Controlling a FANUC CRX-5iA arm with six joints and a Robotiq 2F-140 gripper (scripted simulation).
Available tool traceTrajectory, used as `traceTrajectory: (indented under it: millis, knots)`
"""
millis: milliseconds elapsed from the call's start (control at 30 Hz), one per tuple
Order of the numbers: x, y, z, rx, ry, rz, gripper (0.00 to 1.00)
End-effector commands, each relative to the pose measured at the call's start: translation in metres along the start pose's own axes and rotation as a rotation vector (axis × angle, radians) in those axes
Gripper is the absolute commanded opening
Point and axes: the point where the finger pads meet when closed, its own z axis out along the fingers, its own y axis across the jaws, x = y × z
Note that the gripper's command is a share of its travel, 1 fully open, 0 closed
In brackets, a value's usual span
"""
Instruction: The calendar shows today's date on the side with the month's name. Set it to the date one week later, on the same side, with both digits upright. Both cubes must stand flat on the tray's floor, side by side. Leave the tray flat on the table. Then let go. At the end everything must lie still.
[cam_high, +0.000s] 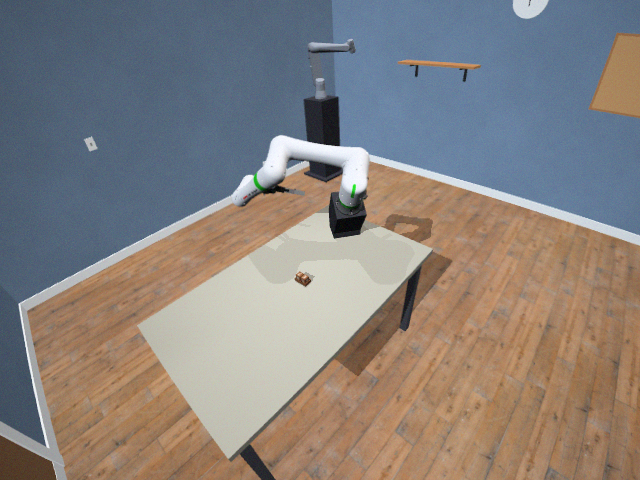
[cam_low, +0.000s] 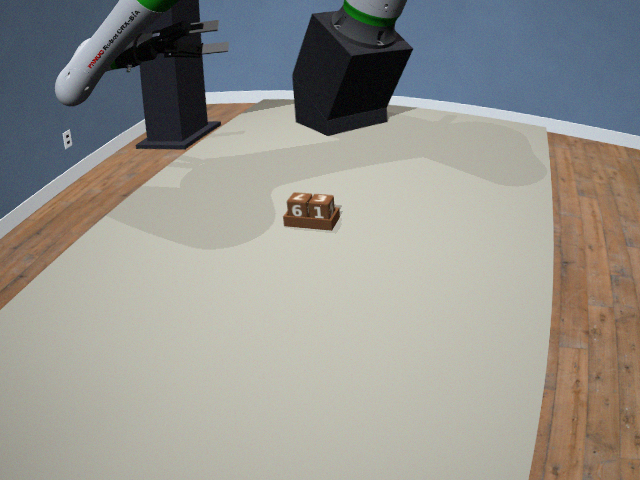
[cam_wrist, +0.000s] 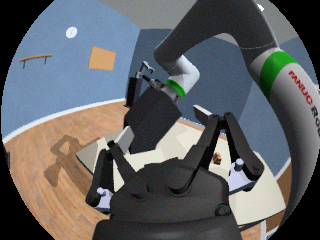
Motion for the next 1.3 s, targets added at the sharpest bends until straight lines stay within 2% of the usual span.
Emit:
traceTrajectory:
  millis: [0,100,200,300,400,467,600,633,800,900,1000,1033,1233,1267]
  knots:
    - [-0.003,0.003,0.0,0.019,-0.006,0.018,1.0]
    - [-0.015,0.013,0.001,0.078,-0.027,0.075,1.0]
    - [-0.036,0.031,0.004,0.18,-0.074,0.173,1.0]
    - [-0.052,0.044,0.007,0.254,-0.118,0.244,1.0]
    - [-0.055,0.047,0.007,0.268,-0.127,0.258,1.0]
    - [-0.077,0.064,0.012,0.357,-0.194,0.343,1.0]
    - [-0.093,0.076,0.016,0.416,-0.249,0.399,1.0]
    - [-0.103,0.084,0.018,0.451,-0.287,0.433,1.0]
    - [-0.132,0.107,0.028,0.541,-0.406,0.521,1.0]
    - [-0.15,0.121,0.034,0.585,-0.486,0.567,1.0]
    - [-0.153,0.124,0.036,0.593,-0.502,0.575,1.0]
    - [-0.169,0.136,0.043,0.624,-0.578,0.611,1.0]
    - [-0.199,0.162,0.059,0.665,-0.742,0.669,1.0]
    - [-0.208,0.171,0.064,0.671,-0.797,0.683,1.0]
